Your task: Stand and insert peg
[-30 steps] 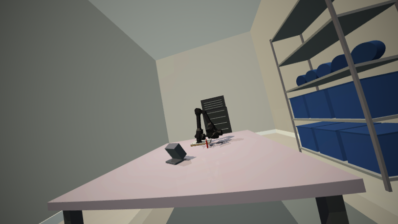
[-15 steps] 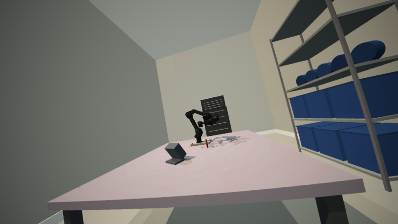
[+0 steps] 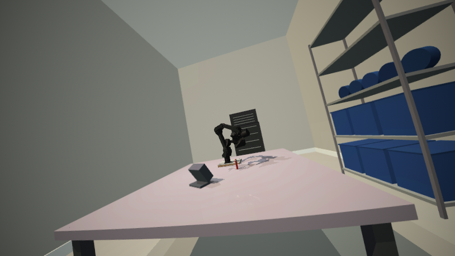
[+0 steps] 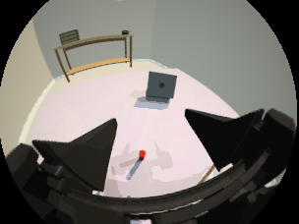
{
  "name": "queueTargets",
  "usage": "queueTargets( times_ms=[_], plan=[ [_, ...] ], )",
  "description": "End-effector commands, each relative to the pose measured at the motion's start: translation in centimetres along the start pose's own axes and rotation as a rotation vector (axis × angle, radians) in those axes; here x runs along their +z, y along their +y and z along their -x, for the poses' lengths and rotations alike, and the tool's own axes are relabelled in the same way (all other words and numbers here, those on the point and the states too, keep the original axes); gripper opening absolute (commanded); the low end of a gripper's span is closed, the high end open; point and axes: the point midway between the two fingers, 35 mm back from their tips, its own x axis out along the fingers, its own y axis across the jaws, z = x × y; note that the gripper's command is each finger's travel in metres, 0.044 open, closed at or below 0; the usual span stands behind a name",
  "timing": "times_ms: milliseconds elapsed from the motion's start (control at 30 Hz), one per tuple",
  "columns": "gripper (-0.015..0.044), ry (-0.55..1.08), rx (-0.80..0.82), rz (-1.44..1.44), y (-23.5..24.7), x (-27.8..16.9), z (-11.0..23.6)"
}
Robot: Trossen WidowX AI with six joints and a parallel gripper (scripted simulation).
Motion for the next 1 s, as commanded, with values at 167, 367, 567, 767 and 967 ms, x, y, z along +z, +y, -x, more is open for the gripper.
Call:
queueTargets(
  times_ms=[167,367,567,767,967],
  plan=[
    [0.0440,0.283,-0.036,0.080,0.0,-1.6,-1.7],
    [0.0440,0.474,-0.031,0.105,0.0,-2.5,-2.4],
    [0.0440,0.654,-0.006,0.106,0.1,-3.1,-2.8],
    [0.0440,0.829,0.043,0.085,0.4,-3.4,-2.8],
    [0.0440,1.007,0.122,0.038,0.9,-3.3,-2.6]
  ],
)
